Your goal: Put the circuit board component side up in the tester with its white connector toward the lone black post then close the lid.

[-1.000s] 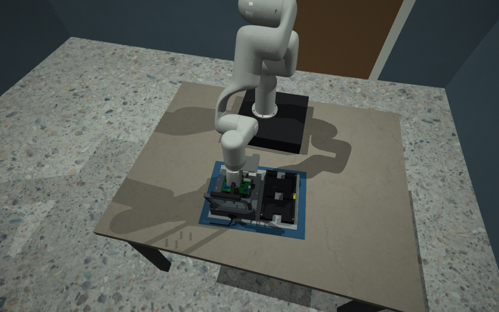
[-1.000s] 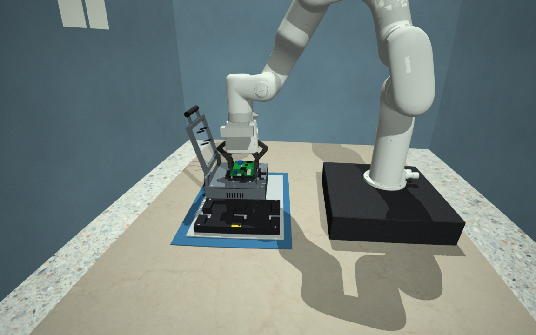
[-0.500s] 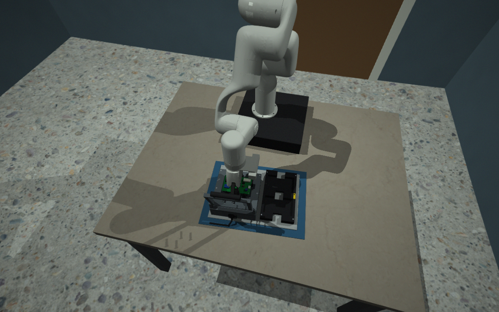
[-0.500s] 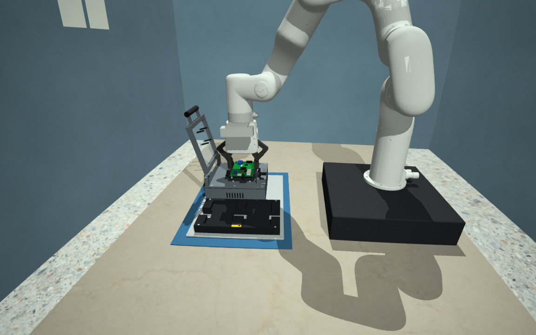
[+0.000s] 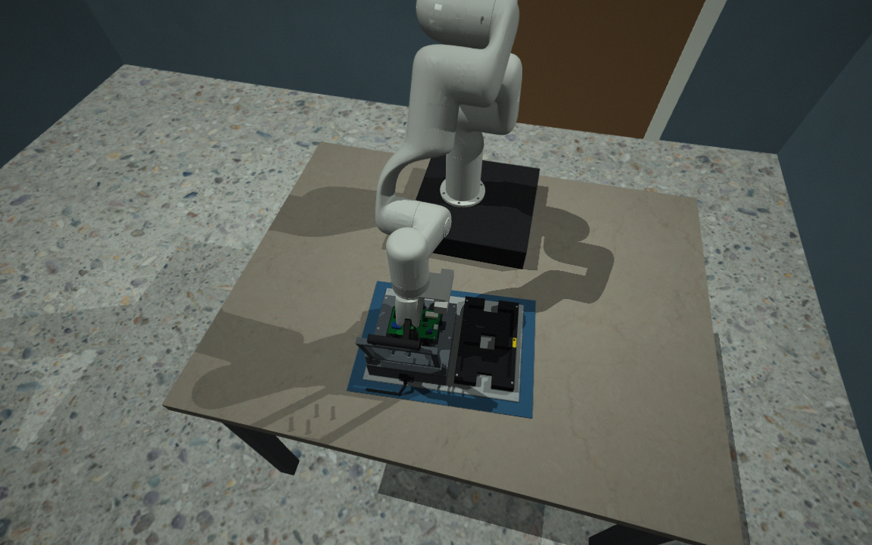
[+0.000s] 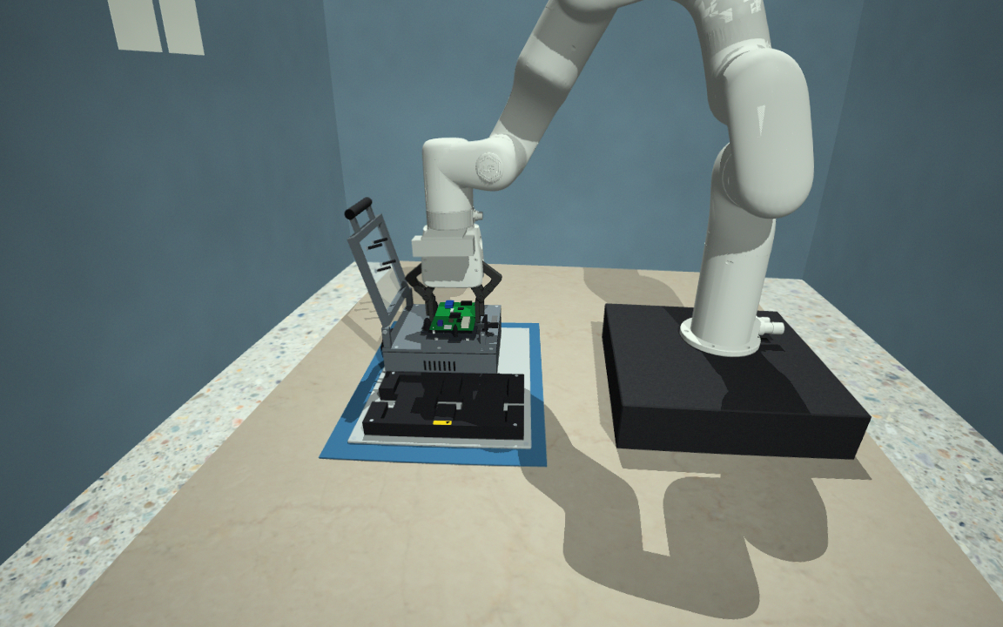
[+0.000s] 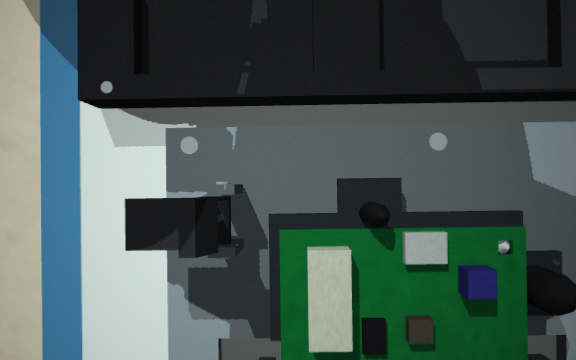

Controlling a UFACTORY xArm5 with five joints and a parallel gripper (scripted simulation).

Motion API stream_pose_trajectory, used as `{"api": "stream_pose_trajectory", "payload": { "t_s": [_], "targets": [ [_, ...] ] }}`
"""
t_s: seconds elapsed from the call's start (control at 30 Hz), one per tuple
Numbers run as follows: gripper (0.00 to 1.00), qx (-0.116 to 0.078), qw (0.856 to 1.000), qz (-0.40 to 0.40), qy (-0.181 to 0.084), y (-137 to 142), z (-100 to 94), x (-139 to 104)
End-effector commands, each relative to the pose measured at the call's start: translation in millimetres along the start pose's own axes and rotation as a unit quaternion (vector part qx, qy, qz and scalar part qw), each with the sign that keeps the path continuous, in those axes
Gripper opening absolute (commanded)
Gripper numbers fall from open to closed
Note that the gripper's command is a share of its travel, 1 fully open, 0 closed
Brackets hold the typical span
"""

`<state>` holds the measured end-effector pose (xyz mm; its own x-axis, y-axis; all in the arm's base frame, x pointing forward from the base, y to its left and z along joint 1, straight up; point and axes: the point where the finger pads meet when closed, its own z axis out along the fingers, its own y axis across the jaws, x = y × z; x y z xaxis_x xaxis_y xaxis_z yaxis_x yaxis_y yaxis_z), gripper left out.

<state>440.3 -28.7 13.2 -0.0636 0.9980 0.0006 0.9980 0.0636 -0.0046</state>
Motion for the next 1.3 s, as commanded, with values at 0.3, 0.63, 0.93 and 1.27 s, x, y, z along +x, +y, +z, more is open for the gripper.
{"api": "stream_pose_trajectory", "payload": {
  "t_s": [0.3, 0.63, 0.93, 1.27],
  "targets": [
    [0.79, -0.002, 1.000, 0.000, 0.000, 1.6, -0.9, -0.2],
    [0.79, -0.002, 1.000, 0.000, 0.000, 1.9, -0.6, -0.2],
    [0.79, -0.002, 1.000, 0.000, 0.000, 1.9, -0.5, -0.2],
    [0.79, -0.002, 1.000, 0.000, 0.000, 2.1, -0.3, -0.2]
  ]
}}
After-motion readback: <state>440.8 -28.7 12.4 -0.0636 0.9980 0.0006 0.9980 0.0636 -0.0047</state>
